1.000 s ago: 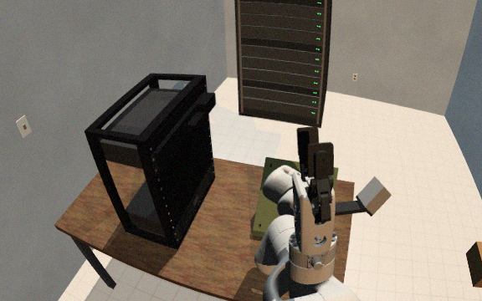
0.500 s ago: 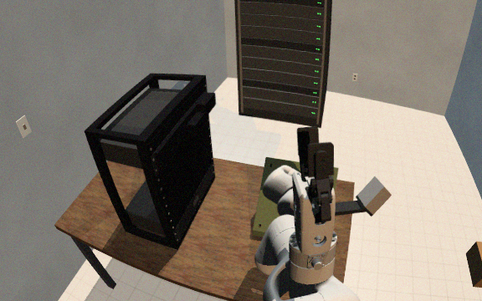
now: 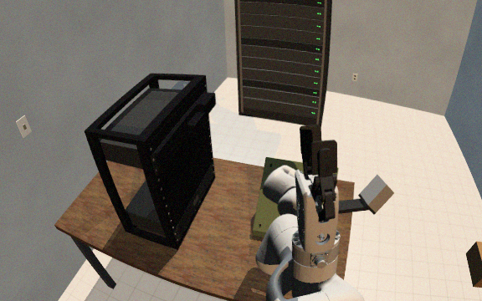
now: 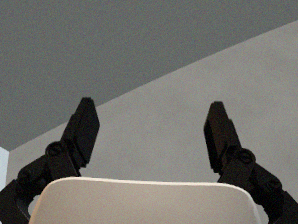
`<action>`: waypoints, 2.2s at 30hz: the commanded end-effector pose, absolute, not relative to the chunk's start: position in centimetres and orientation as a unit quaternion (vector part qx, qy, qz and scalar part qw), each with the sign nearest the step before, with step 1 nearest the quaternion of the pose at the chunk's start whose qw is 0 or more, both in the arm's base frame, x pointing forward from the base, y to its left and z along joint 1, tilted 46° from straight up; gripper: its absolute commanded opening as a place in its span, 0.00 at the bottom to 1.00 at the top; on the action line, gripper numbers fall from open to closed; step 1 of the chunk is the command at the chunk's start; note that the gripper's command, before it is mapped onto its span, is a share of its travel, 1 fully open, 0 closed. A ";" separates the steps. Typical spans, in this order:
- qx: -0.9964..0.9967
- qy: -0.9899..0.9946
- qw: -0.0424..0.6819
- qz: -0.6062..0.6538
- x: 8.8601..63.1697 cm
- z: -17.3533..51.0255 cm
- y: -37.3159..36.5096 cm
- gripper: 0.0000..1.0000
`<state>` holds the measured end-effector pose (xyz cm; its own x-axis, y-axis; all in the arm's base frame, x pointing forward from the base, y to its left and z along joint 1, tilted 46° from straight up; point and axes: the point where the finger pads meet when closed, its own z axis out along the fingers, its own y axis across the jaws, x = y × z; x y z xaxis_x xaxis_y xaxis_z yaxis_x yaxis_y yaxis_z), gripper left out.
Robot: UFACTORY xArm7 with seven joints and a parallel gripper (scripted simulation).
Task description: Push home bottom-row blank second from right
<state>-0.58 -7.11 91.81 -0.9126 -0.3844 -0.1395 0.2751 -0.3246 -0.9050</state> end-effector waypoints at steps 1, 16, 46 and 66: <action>-0.050 0.545 0.204 -0.811 -0.9 91.8 -7.6 1.00; -0.049 0.547 0.210 -0.809 -2.5 91.9 -9.5 1.00; -0.036 0.566 0.233 -0.790 -9.6 89.5 -19.6 1.00; -0.013 0.610 0.256 -0.750 -15.6 81.6 -32.4 1.00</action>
<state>-14.51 -29.27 83.92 -0.8735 -0.4042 -0.2713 0.3534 -0.1433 -0.9244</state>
